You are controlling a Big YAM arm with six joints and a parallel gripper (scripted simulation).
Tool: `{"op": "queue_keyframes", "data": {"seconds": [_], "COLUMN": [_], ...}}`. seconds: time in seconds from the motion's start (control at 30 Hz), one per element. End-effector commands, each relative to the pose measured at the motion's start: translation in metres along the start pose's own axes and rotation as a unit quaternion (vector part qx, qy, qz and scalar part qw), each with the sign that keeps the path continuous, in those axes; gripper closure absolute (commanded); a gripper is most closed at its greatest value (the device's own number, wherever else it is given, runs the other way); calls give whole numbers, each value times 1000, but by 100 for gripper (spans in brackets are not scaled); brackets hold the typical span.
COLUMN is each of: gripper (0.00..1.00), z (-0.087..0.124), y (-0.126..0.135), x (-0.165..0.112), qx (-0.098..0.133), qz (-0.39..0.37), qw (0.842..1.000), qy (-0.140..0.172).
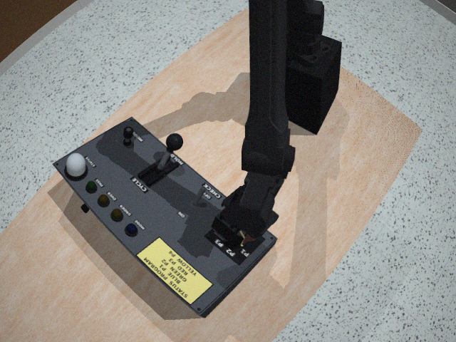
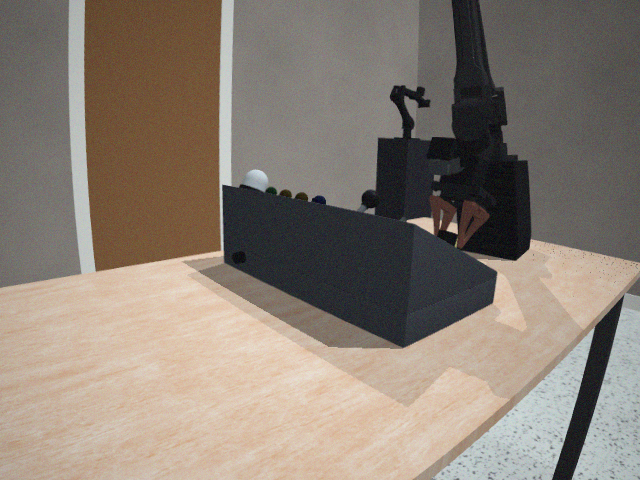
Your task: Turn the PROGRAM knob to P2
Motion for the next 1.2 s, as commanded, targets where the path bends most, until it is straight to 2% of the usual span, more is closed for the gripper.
{"op": "queue_keyframes", "data": {"seconds": [0.0, 1.17], "gripper": [100, 100], "z": [-1, -1], "y": [2, 2], "x": [17, 17], "qx": [3, 4], "qz": [-1, -15], "qw": [1000, 1000], "qy": [-18, -18]}}
Point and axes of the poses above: the point where the finger pads meet when closed, its own z axis back along the fingers, its own y axis across the jaws, x = y × z, the point moved 8 cm from there along z, back along the fingers, and after that the axes turned 10 degrees about z, right-handed, at the moved point
